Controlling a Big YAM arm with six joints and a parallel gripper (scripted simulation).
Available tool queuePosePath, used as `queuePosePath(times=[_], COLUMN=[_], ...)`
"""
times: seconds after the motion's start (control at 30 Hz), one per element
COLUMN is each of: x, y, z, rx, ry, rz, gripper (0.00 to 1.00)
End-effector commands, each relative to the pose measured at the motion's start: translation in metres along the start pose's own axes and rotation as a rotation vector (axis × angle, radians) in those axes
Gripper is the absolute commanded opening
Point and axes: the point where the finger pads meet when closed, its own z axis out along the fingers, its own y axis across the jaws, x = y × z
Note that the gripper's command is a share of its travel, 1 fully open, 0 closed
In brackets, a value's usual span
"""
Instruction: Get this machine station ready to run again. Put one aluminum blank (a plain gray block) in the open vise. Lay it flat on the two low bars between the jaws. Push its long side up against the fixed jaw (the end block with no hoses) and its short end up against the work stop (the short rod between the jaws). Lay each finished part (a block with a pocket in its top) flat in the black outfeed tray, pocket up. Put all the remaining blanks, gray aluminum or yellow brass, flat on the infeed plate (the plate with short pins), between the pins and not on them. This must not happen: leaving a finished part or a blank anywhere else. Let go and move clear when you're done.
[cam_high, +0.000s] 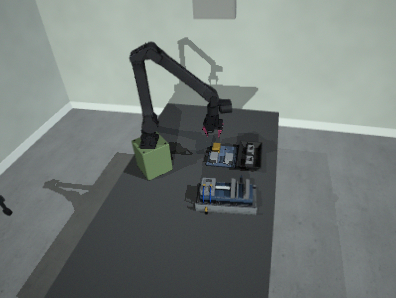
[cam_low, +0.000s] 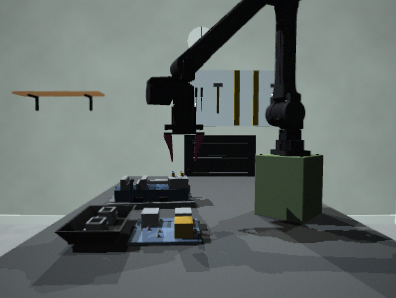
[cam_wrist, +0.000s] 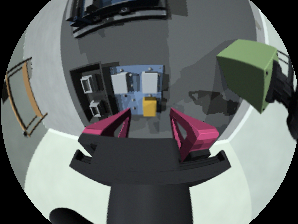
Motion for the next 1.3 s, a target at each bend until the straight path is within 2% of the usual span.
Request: queuePosePath(times=[0.0,0.2,0.67,1.07,1.27], x=[0.001,0.000,0.000,0.000,0.002], y=[0.012,0.011,0.007,0.004,0.008], z=[-0.005,-0.001,0.027,0.075,0.090], rx=[-0.015,-0.014,-0.010,-0.005,-0.013], ry=[0.001,0.001,-0.001,-0.002,0.000], rz=[0.018,0.018,0.018,0.015,0.013], gripper=[0.64,0.64,0.64,0.64,0.64])
